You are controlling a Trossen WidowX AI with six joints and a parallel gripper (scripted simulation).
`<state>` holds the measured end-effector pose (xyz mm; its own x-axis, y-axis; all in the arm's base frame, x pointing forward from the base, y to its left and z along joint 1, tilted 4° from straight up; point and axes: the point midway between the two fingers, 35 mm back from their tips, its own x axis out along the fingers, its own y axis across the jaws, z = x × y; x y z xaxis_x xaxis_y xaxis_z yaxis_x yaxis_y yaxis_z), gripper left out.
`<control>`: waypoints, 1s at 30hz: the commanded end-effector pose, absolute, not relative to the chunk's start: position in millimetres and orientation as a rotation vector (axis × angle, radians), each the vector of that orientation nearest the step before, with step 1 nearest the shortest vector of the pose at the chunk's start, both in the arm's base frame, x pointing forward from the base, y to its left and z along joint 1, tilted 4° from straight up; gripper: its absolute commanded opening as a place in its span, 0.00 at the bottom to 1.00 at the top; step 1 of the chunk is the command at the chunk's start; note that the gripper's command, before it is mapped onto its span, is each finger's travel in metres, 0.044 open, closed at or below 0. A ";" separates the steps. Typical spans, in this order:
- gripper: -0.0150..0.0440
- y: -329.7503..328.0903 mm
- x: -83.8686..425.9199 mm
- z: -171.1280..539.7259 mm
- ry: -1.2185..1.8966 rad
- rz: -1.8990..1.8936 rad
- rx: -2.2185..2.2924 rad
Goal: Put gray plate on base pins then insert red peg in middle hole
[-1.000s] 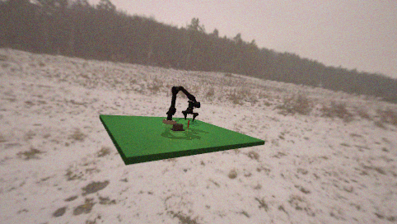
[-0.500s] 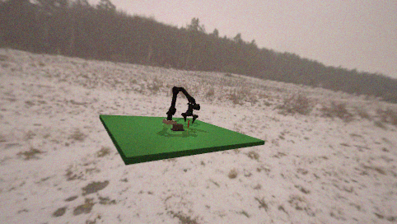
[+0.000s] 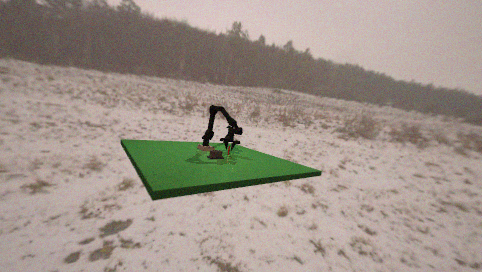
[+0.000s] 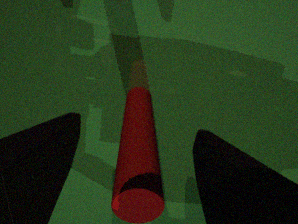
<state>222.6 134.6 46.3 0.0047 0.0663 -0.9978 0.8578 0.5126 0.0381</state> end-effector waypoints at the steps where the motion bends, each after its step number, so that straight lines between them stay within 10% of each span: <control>1: 0.47 135.0 222.0 45.7 1.449 -0.759 0.860; 8: 0.25 135.0 222.0 45.7 1.449 -0.759 0.860; 30: 0.25 134.5 226.8 92.7 1.448 -0.758 0.860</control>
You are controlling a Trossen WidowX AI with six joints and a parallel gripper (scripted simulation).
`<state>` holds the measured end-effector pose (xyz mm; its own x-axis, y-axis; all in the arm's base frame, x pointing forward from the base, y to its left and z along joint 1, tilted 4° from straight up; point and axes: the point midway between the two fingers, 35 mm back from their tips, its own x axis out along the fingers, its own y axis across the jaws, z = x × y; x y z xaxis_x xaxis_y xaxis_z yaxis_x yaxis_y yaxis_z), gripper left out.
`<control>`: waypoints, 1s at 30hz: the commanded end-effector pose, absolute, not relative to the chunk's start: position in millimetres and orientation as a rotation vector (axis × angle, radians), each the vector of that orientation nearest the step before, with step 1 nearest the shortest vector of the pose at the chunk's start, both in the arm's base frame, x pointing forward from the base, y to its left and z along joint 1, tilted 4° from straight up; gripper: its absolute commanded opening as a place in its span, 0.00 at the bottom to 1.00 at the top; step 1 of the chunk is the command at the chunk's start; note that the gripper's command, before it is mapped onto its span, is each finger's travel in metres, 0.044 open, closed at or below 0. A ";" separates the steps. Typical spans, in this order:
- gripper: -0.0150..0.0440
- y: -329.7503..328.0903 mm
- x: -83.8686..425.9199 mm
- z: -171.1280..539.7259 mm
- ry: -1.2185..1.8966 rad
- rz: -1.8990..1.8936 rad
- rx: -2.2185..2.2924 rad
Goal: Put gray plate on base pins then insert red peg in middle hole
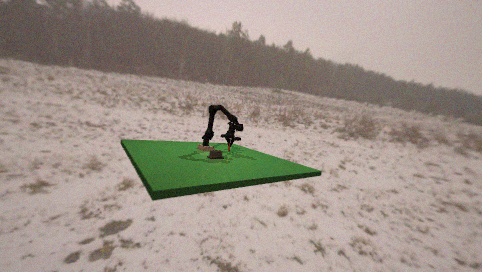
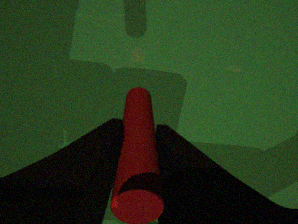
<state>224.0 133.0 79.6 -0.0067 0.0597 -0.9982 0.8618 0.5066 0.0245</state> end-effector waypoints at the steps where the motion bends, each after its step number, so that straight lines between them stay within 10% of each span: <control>1: 0.25 134.3 227.0 95.8 1.448 -0.758 0.860; 30: 0.25 102.6 257.9 116.3 1.449 -0.772 0.841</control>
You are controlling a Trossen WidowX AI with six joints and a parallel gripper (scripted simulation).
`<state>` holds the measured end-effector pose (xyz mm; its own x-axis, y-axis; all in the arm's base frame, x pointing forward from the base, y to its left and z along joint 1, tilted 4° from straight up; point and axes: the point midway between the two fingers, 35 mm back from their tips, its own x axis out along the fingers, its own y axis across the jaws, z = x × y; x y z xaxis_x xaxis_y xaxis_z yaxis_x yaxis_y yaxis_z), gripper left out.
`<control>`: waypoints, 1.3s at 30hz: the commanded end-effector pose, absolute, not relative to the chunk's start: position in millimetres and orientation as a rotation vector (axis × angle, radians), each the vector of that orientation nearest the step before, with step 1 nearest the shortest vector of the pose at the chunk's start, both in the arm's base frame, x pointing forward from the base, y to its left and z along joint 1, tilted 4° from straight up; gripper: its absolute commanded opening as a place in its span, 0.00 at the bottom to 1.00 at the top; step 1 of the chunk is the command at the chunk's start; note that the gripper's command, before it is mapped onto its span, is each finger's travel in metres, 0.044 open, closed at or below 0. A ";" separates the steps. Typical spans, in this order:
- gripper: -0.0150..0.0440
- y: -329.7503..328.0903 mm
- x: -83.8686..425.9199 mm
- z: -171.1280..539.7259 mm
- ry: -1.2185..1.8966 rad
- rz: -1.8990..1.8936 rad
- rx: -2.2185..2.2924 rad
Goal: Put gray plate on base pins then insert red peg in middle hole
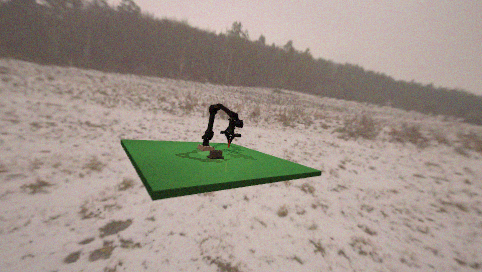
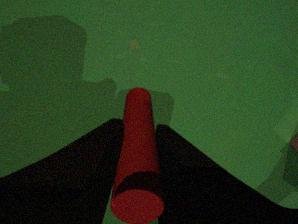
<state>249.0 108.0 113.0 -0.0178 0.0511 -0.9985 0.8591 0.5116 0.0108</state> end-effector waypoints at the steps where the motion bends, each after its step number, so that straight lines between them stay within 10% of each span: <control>1: 0.25 100.7 259.9 116.3 1.448 -0.772 0.841; 39: 0.25 12.4 321.0 114.1 1.442 -0.770 0.847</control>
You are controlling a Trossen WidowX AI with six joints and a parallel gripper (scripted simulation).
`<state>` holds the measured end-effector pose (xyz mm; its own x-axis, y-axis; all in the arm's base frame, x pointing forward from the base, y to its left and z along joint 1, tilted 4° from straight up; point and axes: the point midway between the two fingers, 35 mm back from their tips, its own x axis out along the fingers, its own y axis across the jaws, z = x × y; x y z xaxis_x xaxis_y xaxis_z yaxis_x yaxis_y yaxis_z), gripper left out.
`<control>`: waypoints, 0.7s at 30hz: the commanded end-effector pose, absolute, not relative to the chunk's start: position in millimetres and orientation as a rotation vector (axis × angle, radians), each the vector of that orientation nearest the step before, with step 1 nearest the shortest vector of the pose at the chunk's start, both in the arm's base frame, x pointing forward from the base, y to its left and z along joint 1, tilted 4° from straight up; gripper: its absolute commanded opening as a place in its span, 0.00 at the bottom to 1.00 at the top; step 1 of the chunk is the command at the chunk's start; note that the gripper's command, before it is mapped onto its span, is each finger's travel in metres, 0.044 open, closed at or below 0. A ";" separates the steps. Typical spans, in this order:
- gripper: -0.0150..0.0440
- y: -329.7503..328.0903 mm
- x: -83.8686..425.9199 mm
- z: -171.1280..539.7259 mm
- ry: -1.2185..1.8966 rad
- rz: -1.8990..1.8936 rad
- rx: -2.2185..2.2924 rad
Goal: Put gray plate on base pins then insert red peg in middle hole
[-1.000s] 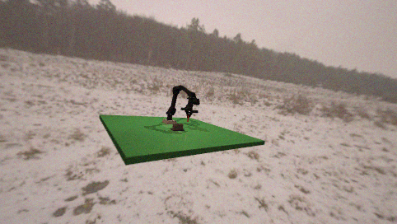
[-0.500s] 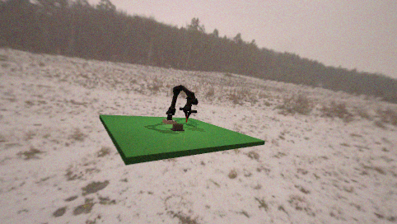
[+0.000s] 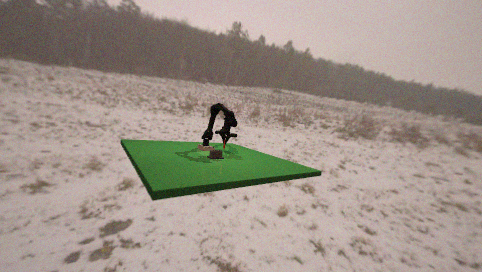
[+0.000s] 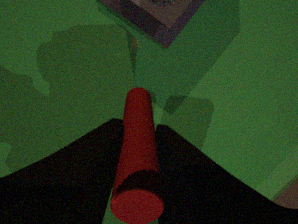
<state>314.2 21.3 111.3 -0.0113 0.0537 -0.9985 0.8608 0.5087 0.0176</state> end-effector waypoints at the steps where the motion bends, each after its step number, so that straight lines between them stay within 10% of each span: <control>1: 0.25 9.6 322.3 114.0 1.442 -0.770 0.847; 21: 0.25 -49.7 342.7 110.4 1.434 -0.766 0.849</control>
